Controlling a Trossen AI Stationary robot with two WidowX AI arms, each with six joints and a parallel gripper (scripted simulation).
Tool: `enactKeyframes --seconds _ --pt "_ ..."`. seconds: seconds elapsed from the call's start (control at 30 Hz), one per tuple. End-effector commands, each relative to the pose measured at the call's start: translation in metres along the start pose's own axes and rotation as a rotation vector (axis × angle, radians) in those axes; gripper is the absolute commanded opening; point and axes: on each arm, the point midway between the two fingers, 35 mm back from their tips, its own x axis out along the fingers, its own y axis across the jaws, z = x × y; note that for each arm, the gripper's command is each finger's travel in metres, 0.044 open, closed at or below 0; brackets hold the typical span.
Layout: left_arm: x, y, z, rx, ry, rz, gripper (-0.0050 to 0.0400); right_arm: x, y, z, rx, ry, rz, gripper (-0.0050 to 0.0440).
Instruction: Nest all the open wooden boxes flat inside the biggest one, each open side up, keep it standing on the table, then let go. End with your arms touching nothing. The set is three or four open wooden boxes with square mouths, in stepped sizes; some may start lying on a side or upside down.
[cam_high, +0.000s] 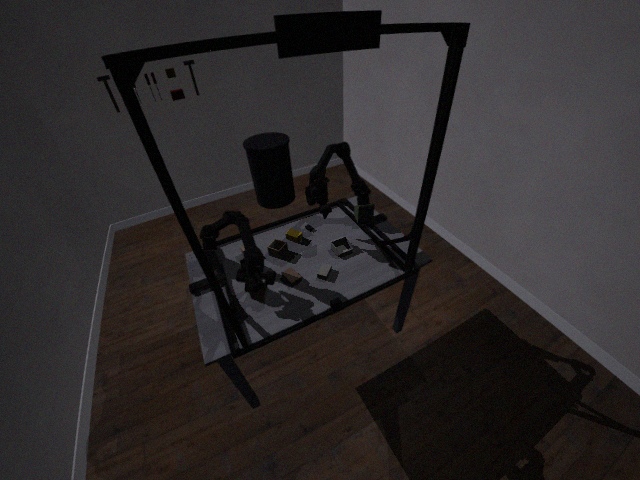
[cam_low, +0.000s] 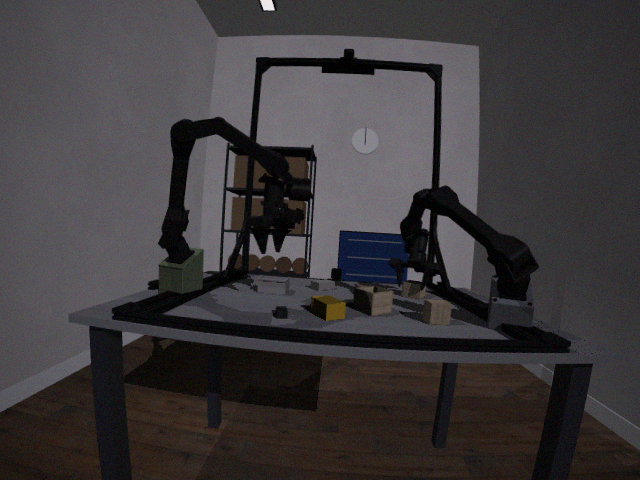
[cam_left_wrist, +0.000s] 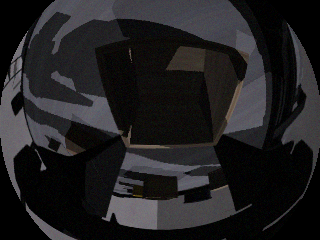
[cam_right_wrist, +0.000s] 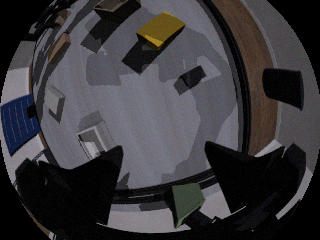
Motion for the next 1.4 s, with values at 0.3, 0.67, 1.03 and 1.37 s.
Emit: enactKeyframes --seconds 0.3,0.67,1.03,1.37 --pt "-0.027 -0.001 0.005 -0.012 -0.187 -0.013 0.04 0.0 0.0 0.0 -0.004 0.003 0.001 0.04" --pt "-0.059 0.0 0.01 -0.002 -0.391 0.002 0.04 0.0 0.0 0.0 -0.004 0.003 0.001 0.04" --pt "-0.059 0.0 0.01 -0.002 -0.391 0.002 0.04 0.0 0.0 0.0 -0.004 0.003 0.001 0.04" --pt "-0.059 0.0 0.01 -0.002 -0.391 0.002 0.04 0.0 0.0 0.0 -0.004 0.003 0.001 0.04"
